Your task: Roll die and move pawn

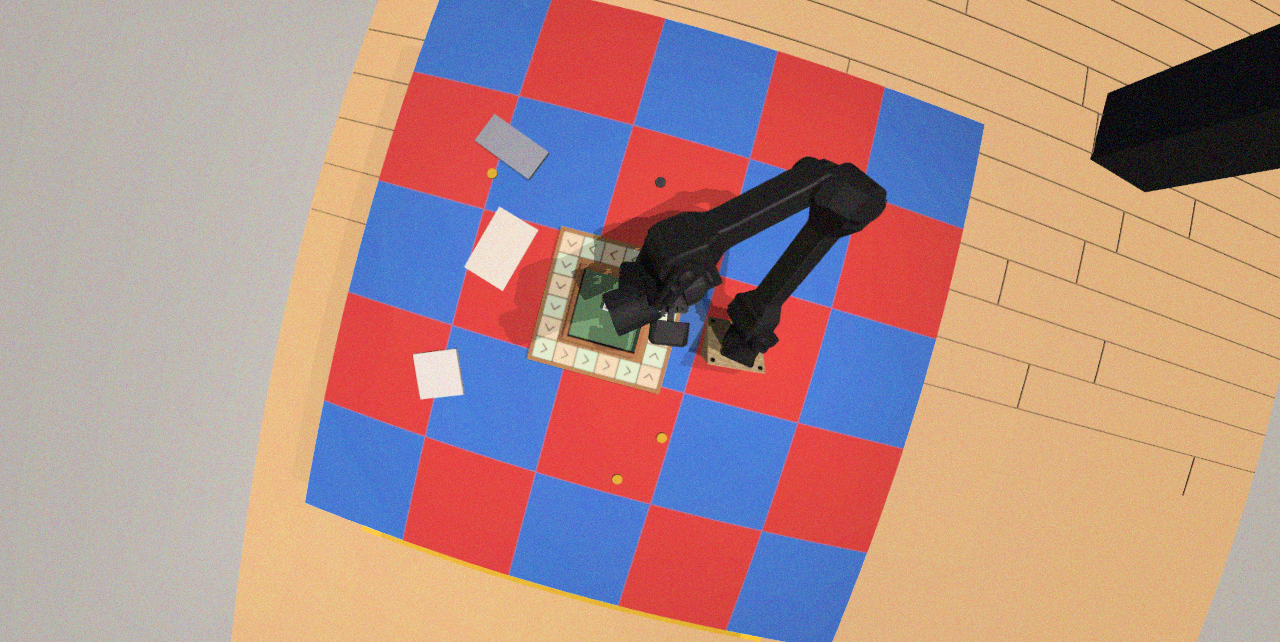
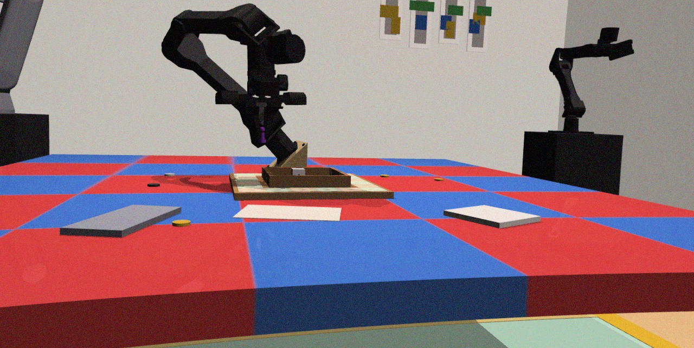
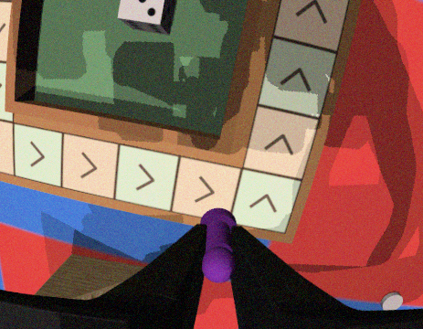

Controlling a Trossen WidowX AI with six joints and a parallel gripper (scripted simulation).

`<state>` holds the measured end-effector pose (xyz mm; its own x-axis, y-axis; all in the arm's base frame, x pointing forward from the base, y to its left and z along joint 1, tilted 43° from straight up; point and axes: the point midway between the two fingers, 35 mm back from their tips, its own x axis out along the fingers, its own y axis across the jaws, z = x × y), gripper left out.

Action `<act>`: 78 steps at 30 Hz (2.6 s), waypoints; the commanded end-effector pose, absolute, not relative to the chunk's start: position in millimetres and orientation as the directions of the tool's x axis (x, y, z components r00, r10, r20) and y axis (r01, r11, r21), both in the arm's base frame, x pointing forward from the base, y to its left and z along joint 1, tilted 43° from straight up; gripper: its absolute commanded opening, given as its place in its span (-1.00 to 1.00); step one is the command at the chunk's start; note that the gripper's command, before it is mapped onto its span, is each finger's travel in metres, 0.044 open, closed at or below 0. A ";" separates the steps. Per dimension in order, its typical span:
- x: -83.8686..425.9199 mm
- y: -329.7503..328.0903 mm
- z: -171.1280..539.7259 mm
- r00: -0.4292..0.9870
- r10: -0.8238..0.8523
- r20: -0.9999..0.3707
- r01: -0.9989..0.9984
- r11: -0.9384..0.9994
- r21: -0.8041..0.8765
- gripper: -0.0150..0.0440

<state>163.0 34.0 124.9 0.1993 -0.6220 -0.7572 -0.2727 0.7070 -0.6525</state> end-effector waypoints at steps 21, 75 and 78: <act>165.3 -29.2 109.1 0.205 -0.647 -0.734 -0.264 0.686 -0.678 -0.49; 137.9 128.3 107.7 0.207 -0.665 -0.717 -0.208 0.686 -0.697 1.00; 137.9 128.3 107.7 0.207 -0.665 -0.717 -0.208 0.686 -0.697 1.00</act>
<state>138.5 125.7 107.6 0.2110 -0.6669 -0.7146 -0.2139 0.6818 -0.6995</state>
